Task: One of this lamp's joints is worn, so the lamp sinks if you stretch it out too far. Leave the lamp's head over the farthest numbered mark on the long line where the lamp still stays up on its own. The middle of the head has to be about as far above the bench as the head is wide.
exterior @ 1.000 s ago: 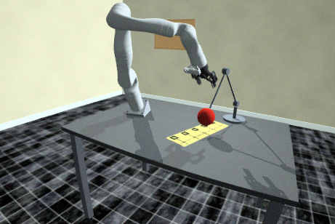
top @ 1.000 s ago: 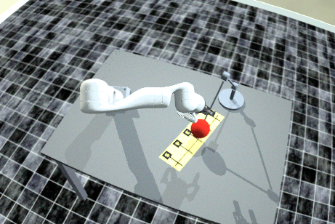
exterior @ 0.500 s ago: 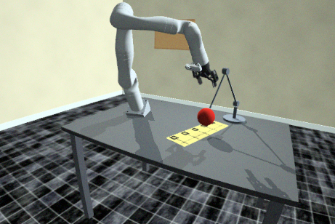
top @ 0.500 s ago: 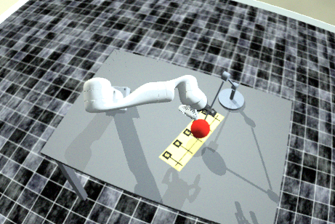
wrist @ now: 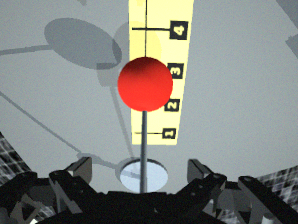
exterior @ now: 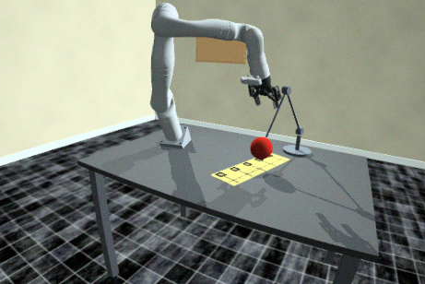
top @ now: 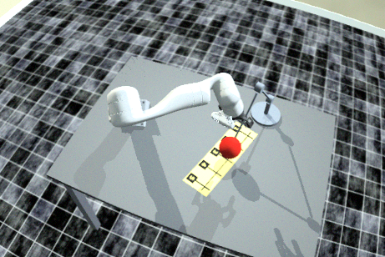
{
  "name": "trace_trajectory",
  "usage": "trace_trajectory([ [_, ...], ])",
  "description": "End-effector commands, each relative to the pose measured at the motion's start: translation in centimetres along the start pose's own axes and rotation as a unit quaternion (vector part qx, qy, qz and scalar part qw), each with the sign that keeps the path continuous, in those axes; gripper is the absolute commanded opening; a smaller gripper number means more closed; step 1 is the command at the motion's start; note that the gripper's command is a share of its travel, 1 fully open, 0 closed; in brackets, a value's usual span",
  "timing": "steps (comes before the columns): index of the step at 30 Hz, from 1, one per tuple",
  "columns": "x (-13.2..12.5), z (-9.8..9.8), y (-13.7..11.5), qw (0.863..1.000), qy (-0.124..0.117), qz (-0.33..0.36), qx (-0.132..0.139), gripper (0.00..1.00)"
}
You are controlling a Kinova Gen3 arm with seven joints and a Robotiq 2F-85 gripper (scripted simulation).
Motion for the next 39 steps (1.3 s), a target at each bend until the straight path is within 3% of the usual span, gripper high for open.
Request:
trace_trajectory([
  [1,0.1,0.9,-0.1,1.000,0.003,0.000,0.003,1.00],
  [39,0.1,9.4,0.2,1.000,-0.001,-0.001,-0.001,1.00],
])
Point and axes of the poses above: the point where the finger pads meet when closed, its own z axis out along the fingers, its own x axis across the jaws, y = z × x, the point moved 5 cm from there along -z, back along the fingers, and after that the axes turned 9 degrees about z, right-handed, at the moved point
